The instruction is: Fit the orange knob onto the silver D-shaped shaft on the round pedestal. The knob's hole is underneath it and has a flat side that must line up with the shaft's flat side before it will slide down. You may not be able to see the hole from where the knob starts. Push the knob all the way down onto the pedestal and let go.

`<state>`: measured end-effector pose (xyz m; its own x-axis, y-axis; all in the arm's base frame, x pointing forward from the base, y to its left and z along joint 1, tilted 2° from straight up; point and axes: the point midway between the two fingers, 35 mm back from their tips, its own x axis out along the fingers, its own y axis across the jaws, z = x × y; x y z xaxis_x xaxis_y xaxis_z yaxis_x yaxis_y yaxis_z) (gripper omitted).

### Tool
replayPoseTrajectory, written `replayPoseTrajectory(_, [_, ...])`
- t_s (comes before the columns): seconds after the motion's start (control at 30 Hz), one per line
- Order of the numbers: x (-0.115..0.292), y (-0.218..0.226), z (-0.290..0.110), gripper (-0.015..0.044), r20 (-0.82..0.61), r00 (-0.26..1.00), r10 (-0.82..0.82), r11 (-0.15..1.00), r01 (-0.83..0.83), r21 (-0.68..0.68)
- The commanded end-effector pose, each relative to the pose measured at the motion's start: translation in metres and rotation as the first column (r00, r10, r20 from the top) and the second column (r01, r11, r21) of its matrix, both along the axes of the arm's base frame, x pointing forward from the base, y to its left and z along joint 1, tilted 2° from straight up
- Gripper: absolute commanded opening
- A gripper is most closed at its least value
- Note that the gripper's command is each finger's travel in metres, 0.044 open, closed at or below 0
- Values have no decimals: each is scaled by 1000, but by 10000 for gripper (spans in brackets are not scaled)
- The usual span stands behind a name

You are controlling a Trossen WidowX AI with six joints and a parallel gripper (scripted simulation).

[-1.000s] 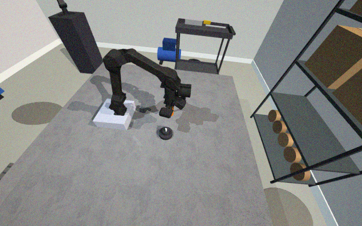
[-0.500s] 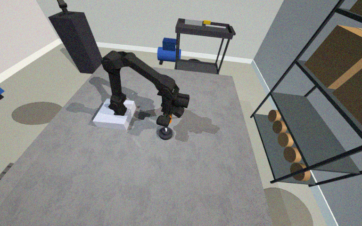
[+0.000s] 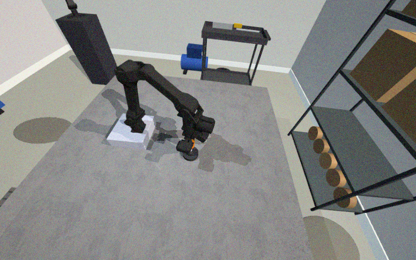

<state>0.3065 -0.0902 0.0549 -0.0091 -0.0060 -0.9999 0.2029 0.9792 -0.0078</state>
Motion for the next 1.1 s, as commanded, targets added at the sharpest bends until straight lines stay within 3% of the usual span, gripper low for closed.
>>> replayPoseTrajectory(0.0, [0, -2, -7, 0, 1, 1000, 2, 1000, -2, -3])
replayPoseTrajectory(0.2, [-1, -3, -24, 0, 1, 1000, 0, 1000, 0, -3])
replayPoseTrajectory(1.07, [1, -4, -24, 0, 1, 1000, -3, 1000, 3, -3])
